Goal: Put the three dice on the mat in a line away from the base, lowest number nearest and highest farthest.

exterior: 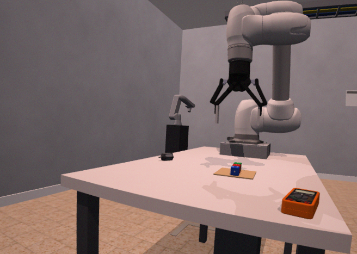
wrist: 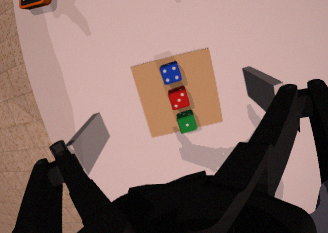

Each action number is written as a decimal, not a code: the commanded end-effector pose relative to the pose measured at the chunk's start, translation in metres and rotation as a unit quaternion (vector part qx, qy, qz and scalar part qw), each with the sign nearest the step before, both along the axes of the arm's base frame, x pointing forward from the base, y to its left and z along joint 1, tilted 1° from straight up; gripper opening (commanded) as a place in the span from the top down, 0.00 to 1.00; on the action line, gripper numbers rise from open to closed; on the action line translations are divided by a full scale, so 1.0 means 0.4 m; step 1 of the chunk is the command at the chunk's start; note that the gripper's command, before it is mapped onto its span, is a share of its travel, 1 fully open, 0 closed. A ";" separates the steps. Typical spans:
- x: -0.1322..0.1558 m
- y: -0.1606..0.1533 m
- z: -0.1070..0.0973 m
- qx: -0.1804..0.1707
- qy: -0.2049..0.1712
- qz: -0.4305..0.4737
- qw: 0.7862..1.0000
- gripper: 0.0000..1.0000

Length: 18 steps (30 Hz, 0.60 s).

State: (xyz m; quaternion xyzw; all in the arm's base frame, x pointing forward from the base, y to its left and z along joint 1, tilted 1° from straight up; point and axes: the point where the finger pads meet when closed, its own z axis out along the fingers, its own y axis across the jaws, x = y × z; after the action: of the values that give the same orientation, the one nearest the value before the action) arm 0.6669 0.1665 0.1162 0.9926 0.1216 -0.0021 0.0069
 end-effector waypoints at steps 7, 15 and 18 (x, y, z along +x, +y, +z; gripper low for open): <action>-0.001 0.003 0.021 0.002 0.000 0.000 1.000 0.00; -0.001 0.003 0.021 0.002 0.000 0.000 1.000 0.00; -0.001 0.003 0.021 0.002 0.000 0.000 1.000 0.00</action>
State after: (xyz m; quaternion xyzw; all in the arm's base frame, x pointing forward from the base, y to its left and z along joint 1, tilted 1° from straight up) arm 0.6661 0.1663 0.1188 0.9926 0.1215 -0.0032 0.0070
